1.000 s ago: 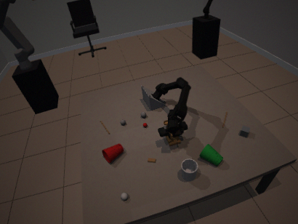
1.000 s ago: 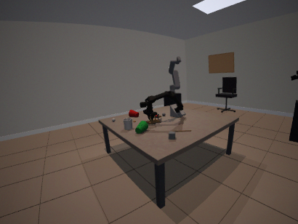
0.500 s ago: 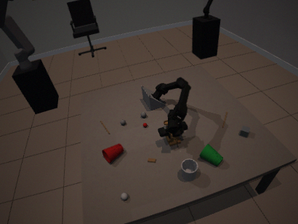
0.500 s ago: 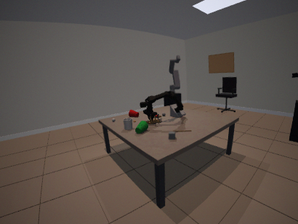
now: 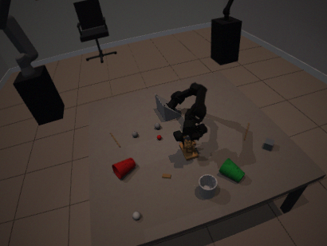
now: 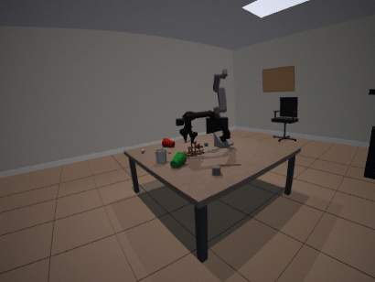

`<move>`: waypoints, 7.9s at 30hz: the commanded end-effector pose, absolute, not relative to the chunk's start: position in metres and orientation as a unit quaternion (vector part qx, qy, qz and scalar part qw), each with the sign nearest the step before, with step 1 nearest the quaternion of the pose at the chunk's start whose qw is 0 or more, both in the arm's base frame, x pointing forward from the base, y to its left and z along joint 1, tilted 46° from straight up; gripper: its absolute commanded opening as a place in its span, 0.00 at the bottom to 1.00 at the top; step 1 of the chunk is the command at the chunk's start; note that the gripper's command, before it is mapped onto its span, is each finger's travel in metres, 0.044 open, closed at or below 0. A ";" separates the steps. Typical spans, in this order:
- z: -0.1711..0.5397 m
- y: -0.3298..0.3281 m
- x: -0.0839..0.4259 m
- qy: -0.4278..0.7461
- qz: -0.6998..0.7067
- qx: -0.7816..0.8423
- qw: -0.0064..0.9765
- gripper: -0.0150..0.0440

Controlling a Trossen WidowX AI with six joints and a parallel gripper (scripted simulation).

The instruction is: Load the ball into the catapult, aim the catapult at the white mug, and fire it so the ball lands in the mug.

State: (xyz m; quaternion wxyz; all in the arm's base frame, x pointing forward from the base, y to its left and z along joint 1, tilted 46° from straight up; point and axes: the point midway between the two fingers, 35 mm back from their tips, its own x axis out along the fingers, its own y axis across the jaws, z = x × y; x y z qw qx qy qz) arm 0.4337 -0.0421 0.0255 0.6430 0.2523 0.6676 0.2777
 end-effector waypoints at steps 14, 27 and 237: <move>0.031 -0.050 0.428 0.677 0.268 0.271 0.630 1.00; 0.001 -0.020 0.426 0.674 0.269 0.270 0.633 1.00; -0.144 -0.085 0.217 0.676 0.269 0.263 0.633 0.47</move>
